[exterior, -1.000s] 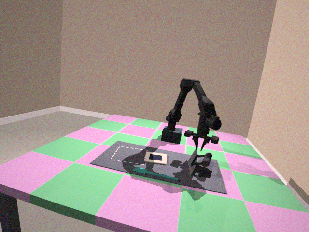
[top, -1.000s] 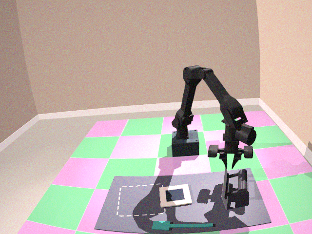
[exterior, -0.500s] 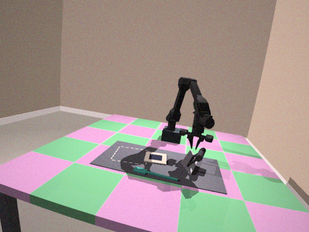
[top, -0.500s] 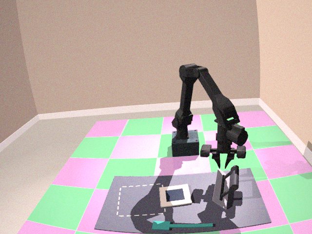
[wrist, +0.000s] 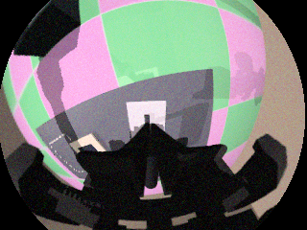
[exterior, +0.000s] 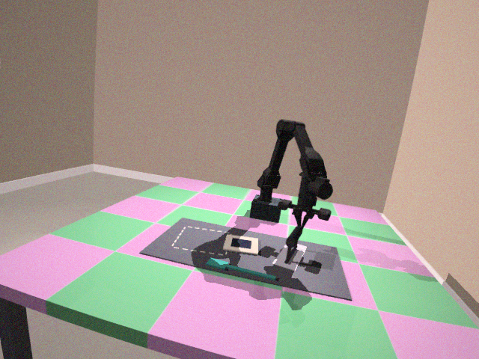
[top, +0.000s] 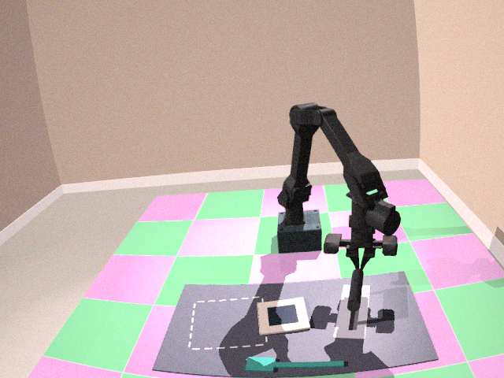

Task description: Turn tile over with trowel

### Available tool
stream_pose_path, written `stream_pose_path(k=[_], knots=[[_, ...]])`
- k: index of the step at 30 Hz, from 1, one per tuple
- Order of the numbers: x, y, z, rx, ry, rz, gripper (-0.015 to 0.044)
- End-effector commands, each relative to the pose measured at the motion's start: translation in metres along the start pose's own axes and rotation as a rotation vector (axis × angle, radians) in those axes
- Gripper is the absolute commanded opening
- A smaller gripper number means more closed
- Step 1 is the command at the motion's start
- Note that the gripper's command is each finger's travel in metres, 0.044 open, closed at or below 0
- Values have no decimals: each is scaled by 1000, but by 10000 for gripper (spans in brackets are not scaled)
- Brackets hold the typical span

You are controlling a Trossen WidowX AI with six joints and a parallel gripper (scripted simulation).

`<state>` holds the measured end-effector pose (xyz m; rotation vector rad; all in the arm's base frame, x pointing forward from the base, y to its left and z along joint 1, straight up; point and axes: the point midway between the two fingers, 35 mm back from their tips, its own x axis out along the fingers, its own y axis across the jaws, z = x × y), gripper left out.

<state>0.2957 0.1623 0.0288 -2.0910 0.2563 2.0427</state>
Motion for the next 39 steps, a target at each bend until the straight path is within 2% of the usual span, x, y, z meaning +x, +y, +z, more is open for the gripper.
stream_pose_path(k=[1,10,14,34,39], knots=[[0,0,0,0,0,0,0],[0,0,0,0,0,0,0],[-2,-6,-1,0,0,0,100],[-20,-87,3,-3,3,-4,100],[-20,-85,4,-8,3,-11,100]])
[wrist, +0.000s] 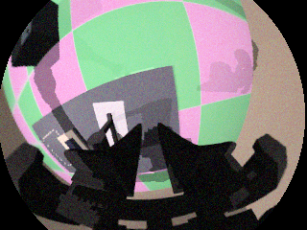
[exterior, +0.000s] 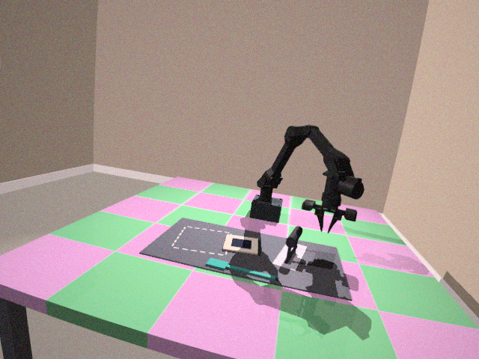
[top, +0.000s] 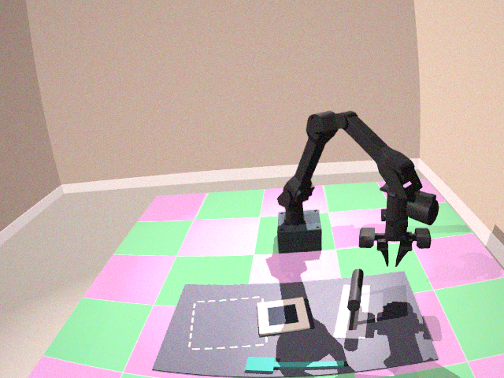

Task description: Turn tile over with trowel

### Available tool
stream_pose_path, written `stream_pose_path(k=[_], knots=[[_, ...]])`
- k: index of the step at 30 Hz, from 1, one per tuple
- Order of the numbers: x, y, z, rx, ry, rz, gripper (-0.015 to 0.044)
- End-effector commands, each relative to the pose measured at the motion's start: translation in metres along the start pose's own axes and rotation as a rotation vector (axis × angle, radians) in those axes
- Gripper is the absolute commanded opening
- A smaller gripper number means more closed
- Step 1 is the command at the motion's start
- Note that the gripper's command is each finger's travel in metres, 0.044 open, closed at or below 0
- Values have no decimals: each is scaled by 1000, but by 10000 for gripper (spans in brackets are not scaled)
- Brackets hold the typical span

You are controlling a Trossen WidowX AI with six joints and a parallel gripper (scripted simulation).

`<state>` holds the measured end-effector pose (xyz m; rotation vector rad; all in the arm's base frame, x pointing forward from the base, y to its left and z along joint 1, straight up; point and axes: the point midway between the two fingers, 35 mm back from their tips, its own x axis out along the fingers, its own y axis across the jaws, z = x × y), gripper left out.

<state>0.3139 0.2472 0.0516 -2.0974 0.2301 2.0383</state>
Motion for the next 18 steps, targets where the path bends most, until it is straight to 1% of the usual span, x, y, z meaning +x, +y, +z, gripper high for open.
stream_pose_path(k=[1,18], knots=[[1,3,-1,3,-1,1,100],[0,1,0,3,-1,2,100]])
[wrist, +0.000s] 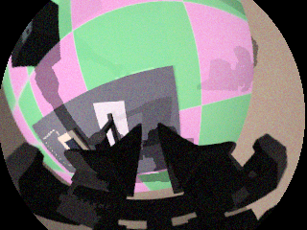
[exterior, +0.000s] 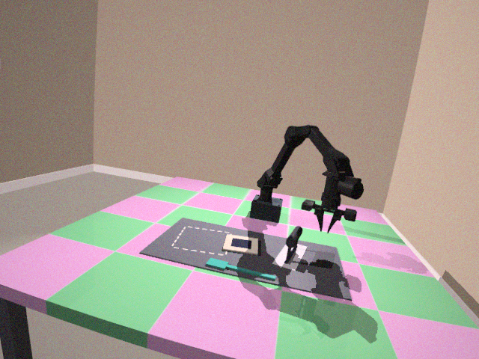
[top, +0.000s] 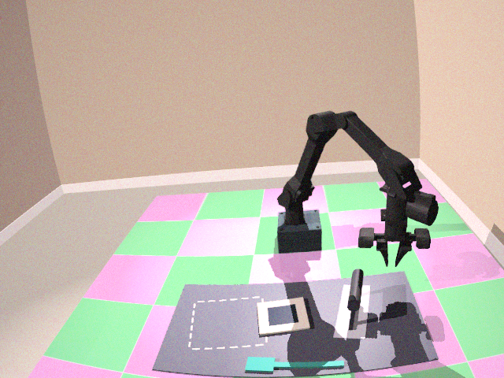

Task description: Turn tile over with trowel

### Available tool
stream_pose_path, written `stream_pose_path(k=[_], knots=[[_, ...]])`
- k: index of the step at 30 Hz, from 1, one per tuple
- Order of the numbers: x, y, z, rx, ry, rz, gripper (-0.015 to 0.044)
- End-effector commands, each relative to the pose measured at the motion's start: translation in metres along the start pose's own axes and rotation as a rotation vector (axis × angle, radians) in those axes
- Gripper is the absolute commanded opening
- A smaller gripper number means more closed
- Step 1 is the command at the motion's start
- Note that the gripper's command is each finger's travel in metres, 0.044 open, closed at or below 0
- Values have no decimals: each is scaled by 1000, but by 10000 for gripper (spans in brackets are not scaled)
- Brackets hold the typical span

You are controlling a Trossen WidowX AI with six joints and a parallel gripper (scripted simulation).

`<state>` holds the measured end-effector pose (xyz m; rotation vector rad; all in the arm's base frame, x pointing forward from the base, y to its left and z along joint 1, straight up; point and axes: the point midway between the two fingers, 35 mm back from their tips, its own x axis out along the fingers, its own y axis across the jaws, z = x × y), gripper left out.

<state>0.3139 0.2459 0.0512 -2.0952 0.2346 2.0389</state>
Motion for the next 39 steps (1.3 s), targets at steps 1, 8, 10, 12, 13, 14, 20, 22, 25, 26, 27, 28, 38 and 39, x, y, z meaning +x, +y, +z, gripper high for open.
stream_pose_path(k=[1,8,10,12,13,14,20,22,25,26,27,28,38,39], knots=[[0,0,0,0,0,0,100],[0,0,0,0,0,0,100],[0,0,0,0,0,0,48],[0,0,0,0,0,0,0],[0,0,0,0,0,0,0],[0,0,0,0,0,0,0],[0,0,0,0,0,0,0],[0,0,0,0,0,0,0],[0,0,0,0,0,0,0],[0,0,0,0,0,0,0],[0,0,0,0,0,0,0],[0,0,0,0,0,0,26],[-1,4,-5,155,1,1,270],[-2,4,-6,190,1,1,270]])
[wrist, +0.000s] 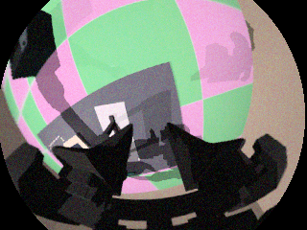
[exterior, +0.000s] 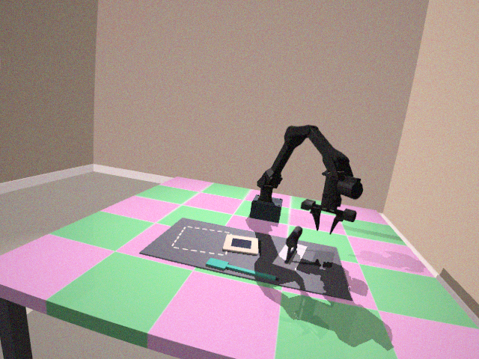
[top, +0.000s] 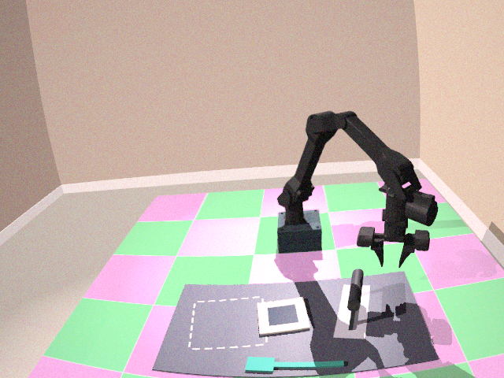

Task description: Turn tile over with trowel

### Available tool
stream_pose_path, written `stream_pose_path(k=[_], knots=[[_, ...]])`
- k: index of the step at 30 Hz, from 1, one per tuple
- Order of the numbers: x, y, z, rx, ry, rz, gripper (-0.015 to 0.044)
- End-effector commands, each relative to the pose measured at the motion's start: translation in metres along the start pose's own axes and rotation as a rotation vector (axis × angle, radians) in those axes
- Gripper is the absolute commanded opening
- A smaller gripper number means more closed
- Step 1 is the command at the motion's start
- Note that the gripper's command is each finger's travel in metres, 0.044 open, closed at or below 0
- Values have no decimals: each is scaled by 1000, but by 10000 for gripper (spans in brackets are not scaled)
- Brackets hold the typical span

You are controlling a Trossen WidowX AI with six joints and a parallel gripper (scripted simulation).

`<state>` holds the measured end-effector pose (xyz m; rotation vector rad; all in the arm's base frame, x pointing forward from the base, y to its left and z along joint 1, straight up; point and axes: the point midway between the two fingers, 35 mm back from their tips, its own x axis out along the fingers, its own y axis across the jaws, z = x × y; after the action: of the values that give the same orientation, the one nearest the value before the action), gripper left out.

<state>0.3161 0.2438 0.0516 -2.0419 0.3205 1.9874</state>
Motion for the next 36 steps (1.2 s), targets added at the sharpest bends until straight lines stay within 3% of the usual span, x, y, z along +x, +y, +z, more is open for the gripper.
stream_pose_path(k=[1,36], knots=[[-2,3,-5,133,0,2,270],[-13,31,-45,1343,10,3,270]])
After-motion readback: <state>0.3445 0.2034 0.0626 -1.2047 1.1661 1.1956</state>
